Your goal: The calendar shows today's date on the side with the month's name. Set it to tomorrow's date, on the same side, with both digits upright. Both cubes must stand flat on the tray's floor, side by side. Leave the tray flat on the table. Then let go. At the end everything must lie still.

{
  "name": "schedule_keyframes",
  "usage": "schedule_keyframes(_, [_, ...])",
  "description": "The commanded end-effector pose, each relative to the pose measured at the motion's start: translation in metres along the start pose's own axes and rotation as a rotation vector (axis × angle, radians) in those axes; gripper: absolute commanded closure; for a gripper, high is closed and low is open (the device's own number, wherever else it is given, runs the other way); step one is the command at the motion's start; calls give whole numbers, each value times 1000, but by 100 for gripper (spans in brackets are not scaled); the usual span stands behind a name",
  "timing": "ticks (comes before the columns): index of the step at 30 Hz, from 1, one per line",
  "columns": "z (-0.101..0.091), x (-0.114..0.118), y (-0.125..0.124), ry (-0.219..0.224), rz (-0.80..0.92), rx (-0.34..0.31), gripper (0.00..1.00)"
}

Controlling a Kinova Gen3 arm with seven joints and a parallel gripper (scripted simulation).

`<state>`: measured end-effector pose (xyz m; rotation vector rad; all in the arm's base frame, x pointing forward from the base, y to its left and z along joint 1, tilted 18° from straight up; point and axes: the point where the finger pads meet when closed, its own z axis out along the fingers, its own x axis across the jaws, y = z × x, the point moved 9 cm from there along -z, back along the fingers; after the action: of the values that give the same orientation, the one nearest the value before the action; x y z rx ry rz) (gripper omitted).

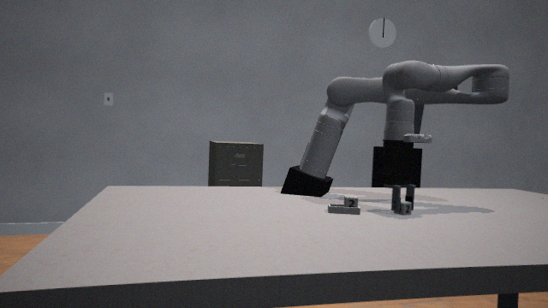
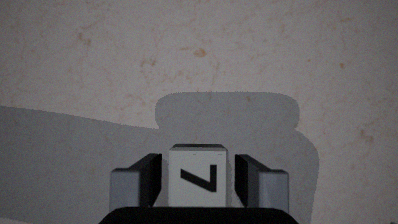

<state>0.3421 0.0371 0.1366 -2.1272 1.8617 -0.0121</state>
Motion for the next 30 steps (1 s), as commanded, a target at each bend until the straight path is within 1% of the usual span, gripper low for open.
schedule_keyframes(1, [0,0,0,0,0,1,10])
schedule_keyframes(13, [0,0,0,0,0,1,10])
schedule_keyframes(14, [0,0,0,0,0,1,40])
schedule_keyframes(30, [0,0,0,0,0,1,40])
